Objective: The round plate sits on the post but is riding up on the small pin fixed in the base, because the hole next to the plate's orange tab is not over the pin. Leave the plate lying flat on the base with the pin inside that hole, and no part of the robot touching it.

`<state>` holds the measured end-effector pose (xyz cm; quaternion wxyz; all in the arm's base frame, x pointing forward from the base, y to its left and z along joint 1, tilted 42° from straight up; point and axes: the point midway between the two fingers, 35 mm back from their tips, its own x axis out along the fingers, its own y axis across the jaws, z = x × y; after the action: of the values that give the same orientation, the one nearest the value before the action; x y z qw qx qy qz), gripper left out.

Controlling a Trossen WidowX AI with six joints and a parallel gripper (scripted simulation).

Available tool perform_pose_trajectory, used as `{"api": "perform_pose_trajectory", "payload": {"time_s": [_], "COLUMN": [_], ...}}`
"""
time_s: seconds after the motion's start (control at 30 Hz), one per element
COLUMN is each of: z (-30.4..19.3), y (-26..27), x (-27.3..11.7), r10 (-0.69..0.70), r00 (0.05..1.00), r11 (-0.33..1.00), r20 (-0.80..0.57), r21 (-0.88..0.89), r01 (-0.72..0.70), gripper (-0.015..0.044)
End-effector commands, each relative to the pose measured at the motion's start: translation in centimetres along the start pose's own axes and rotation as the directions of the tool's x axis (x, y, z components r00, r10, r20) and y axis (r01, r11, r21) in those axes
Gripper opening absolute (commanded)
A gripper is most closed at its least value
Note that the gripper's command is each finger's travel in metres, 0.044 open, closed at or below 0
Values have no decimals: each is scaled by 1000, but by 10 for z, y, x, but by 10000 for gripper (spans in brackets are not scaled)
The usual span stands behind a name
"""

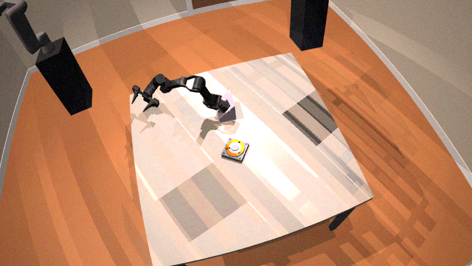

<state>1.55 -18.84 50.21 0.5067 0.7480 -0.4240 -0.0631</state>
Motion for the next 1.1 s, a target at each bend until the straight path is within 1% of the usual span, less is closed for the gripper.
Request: {"api": "perform_pose_trajectory", "payload": {"time_s": [0.0,0.03,0.1,0.17,0.23,0.27,0.3,0.33,0.4,0.47,0.5,0.53,0.57,0.6,0.7,0.77,0.83,0.87,1.03,1.07], "z": [1,2,10,20,32,33,36,41,54,66,71,73,76,80,92,95,93,91,85,85], "y": [1,2,7,8,6,6,5,2,-9,-25,-35,-37,-42,-52,-97,-132,-147,-165,-226,-230], "x": [1,4,15,29,46,47,51,59,78,97,107,109,114,122,150,166,169,173,185,185], "r10": [3,11,42,72,96,98,102,108,112,98,85,82,73,55,-37,-120,-154,-197,-349,-358], "r00": [1000,1000,997,993,989,989,989,988,990,993,995,996,997,998,998,988,984,976,926,923], "r11": [1000,996,948,836,668,652,600,509,269,15,-110,-131,-193,-291,-599,-746,-763,-781,-865,-867], "r20": [-5,-21,-67,-98,-111,-111,-110,-107,-89,-60,-43,-39,-28,-11,54,96,93,89,141,144], "r21": [21,85,316,549,744,758,799,860,962,998,993,990,980,956,798,648,621,588,332,317], "r01": [-3,-9,-18,-7,18,21,27,37,56,59,52,50,42,27,-65,-154,-178,-211,-376,-385], "gripper": [374,348,295,243,190,164,138,111,59,6,0,0,0,0,0,0,0,0,0,0]}}
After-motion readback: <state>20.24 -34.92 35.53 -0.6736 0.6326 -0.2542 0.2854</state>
